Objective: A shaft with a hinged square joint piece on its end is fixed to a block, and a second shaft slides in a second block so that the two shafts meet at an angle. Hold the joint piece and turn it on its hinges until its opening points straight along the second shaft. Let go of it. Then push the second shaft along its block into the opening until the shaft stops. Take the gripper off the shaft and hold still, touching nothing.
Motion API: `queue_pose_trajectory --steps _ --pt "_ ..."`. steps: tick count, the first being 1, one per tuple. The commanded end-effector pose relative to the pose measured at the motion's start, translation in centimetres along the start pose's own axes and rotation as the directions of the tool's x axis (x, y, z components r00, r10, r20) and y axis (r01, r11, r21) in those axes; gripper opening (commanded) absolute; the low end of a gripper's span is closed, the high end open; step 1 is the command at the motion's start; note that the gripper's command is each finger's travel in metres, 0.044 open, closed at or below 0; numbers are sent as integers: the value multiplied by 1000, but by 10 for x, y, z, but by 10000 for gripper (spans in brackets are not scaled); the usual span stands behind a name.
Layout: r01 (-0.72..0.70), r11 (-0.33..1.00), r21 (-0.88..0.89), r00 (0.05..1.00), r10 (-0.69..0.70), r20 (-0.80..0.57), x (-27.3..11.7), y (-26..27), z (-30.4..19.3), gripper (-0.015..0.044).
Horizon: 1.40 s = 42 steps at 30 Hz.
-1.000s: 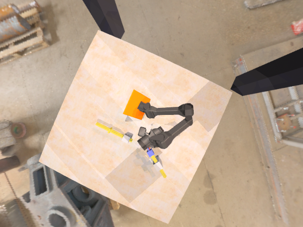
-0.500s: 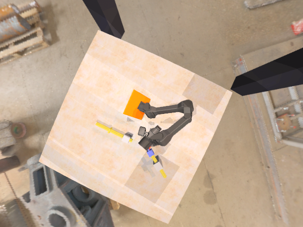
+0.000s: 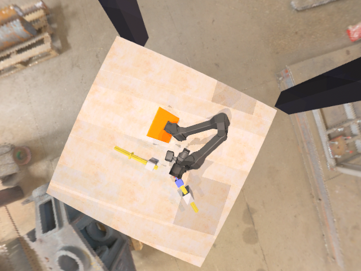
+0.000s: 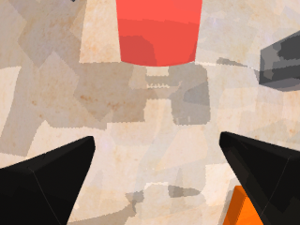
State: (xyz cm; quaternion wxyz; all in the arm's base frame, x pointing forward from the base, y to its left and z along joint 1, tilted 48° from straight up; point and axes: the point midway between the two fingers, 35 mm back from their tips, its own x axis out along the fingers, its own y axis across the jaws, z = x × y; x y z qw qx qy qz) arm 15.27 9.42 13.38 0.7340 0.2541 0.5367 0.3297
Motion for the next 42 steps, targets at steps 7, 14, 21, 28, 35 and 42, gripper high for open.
queue_pose_trajectory --steps 7,14,21,28,35,42 --pt "-3 1000 4 1000 3 -1 8 0 31 440" --pt "-5 1000 3 1000 5 1 17 1 58 440" --pt "-5 1000 2 1000 5 1 24 1 64 440" --pt "-5 1000 2 1000 5 1 35 0 64 440" --pt "-7 1000 2 1000 7 2 46 1 64 440" --pt "-8 1000 2 1000 8 3 48 1 64 335"
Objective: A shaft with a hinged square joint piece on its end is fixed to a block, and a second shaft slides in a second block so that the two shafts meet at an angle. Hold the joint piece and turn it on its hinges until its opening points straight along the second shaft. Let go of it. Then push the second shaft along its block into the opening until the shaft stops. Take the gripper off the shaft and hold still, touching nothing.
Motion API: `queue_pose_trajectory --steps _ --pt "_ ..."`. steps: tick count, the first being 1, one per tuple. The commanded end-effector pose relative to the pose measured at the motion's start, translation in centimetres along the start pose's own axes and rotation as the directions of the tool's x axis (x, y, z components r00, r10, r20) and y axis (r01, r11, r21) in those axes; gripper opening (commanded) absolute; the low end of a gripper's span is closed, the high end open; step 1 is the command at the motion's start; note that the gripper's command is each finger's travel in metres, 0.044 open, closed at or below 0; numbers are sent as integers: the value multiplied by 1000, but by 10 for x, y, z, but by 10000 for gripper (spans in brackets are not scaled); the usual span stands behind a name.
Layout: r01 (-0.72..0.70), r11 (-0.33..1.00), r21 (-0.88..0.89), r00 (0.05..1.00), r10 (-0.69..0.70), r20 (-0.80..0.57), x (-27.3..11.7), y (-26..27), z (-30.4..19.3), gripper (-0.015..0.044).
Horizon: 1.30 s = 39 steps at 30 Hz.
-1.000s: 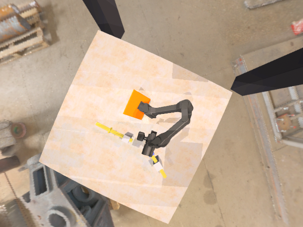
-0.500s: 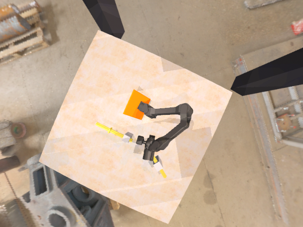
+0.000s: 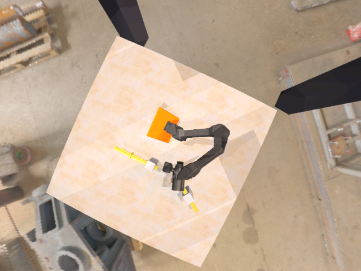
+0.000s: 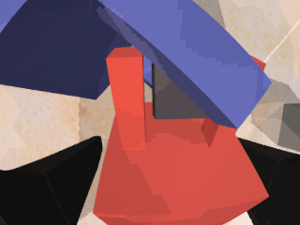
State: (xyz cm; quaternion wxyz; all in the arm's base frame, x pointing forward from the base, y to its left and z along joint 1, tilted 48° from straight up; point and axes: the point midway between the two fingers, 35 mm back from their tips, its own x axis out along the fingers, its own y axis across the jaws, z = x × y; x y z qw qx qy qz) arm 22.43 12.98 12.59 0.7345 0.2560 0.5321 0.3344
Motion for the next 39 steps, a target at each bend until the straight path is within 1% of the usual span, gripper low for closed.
queue_pose_trajectory --steps 1,6,39 --pt "3 1000 8 1000 -3 -4 2 -1 -2 309" --pt "3 1000 8 1000 -3 -4 2 -1 -2 182" --pt "3 1000 8 1000 -3 -4 2 -1 -2 182"
